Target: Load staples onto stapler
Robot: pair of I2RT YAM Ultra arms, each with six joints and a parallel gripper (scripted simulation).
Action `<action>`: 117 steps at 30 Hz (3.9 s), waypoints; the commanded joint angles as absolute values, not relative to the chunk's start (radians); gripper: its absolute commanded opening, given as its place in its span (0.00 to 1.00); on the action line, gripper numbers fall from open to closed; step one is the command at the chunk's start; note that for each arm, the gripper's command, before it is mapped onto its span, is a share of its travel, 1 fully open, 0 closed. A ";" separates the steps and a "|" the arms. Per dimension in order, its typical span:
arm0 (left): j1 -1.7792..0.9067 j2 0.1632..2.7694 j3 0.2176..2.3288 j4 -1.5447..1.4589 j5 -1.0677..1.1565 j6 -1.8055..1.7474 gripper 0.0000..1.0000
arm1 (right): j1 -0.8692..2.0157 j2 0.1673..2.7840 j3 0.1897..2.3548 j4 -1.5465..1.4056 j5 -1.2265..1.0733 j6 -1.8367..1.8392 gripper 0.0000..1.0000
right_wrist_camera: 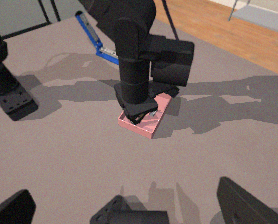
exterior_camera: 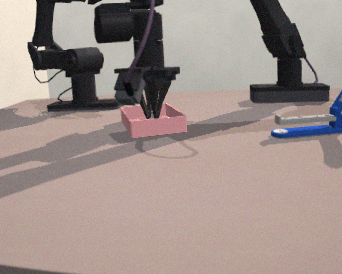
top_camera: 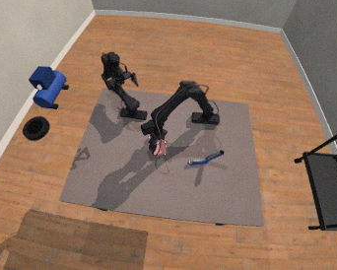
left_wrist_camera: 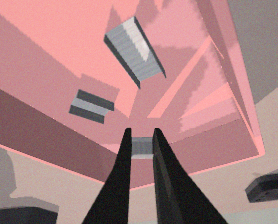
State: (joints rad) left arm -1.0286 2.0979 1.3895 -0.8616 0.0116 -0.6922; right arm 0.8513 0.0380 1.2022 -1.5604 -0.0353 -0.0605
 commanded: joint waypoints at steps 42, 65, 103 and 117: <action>-1.413 1.847 1.119 -0.798 0.002 -1.096 0.09 | 0.845 0.039 1.219 -1.567 -0.034 -0.060 1.00; -1.421 1.838 1.104 -0.807 0.012 -1.778 0.09 | 0.845 0.039 1.219 -1.567 -0.034 -0.060 1.00; -1.428 1.893 1.084 -0.753 -0.017 -1.938 0.09 | 0.845 0.039 1.219 -1.567 -0.034 -0.060 1.00; -1.432 1.881 1.089 -0.761 -0.017 -1.940 0.31 | 0.845 0.039 1.219 -1.567 -0.034 -0.060 1.00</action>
State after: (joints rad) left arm -1.4284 1.8862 1.0618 -0.7338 -0.0002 -1.9297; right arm 0.8513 0.0380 1.2022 -1.5604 -0.0353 -0.0605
